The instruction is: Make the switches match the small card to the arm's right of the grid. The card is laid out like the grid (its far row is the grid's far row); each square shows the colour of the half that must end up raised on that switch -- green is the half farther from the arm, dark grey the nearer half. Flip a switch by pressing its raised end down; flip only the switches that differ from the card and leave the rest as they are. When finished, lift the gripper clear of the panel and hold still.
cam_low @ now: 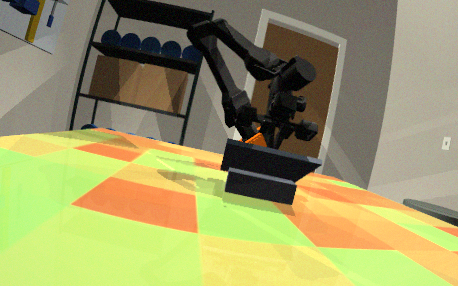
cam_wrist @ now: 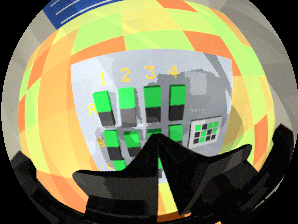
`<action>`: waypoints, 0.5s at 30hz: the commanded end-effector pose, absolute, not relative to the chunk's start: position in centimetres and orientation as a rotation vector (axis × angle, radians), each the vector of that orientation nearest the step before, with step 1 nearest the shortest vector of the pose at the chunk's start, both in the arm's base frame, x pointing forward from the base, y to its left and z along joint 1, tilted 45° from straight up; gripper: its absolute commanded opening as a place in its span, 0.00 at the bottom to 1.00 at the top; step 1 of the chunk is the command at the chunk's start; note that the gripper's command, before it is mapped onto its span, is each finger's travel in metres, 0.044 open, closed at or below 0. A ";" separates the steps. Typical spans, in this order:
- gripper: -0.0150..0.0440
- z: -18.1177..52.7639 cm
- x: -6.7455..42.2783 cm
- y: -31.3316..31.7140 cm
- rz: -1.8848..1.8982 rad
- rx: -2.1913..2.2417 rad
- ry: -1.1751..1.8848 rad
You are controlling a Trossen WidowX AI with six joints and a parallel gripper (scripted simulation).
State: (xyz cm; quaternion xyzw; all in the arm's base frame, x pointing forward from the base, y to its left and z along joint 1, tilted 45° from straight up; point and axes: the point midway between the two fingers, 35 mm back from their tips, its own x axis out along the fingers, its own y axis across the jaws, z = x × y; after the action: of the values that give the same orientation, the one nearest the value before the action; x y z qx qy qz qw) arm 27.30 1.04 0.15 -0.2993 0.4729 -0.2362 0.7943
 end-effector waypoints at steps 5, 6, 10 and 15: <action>0.25 0.0 27.3 1.0 -0.505 -0.646 1.021; 0.25 -0.1 27.3 1.0 -0.505 -0.646 1.021; 0.25 -0.1 27.3 0.9 -0.505 -0.646 1.021; 0.25 -0.1 27.4 0.9 -0.505 -0.646 1.021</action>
State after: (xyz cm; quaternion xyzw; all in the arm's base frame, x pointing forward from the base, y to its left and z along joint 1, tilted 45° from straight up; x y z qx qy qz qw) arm 27.42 0.93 0.05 -0.2987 0.4721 -0.2363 0.7950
